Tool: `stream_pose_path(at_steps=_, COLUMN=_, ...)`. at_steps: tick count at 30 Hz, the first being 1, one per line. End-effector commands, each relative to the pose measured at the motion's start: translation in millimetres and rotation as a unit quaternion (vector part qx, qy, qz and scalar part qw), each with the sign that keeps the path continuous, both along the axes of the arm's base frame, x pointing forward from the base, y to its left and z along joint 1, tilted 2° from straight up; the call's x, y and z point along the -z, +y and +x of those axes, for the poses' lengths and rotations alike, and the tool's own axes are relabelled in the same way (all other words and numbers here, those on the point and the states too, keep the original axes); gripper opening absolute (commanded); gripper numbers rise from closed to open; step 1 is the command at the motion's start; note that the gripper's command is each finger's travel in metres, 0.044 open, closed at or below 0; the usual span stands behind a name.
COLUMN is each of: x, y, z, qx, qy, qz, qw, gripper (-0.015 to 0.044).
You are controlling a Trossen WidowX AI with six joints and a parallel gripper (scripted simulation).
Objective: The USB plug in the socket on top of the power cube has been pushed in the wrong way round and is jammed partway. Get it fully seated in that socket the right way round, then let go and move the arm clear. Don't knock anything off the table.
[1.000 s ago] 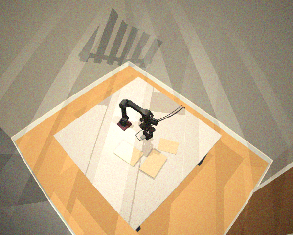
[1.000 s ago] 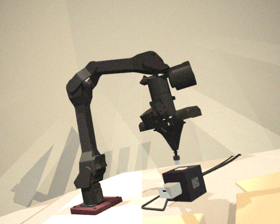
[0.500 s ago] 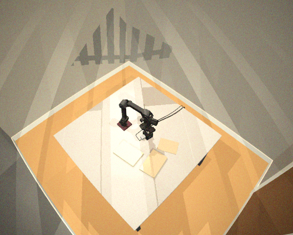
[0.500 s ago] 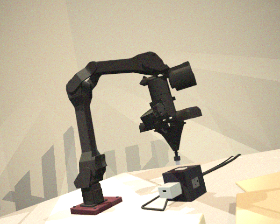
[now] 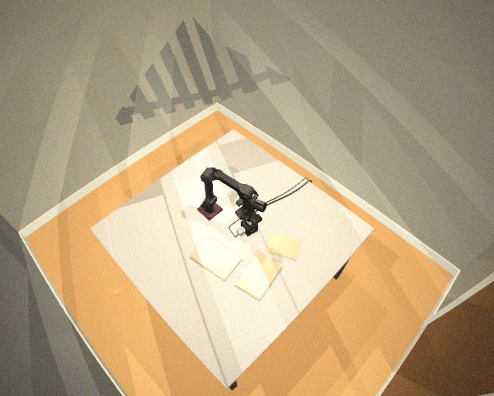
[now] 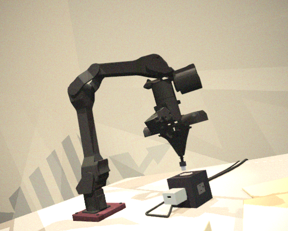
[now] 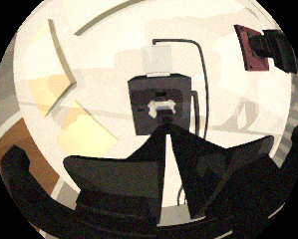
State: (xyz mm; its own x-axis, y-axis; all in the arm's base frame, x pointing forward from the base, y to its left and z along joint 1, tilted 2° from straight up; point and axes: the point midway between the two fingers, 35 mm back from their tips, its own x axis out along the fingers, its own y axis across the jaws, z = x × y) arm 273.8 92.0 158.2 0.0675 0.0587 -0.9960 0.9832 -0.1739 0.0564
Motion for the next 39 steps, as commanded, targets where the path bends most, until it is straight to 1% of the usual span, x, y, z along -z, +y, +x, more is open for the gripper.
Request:
stream_pose_path(at_steps=1, x=-0.1, y=0.6, z=0.1, qx=-0.003, qy=-0.002, qz=0.004, qw=1.0, gripper=0.0)
stream_pose_path(at_steps=39, x=4.4, y=2.7, z=1.0, qx=-0.006, qy=-0.004, qz=0.017, qw=1.0, gripper=0.0)
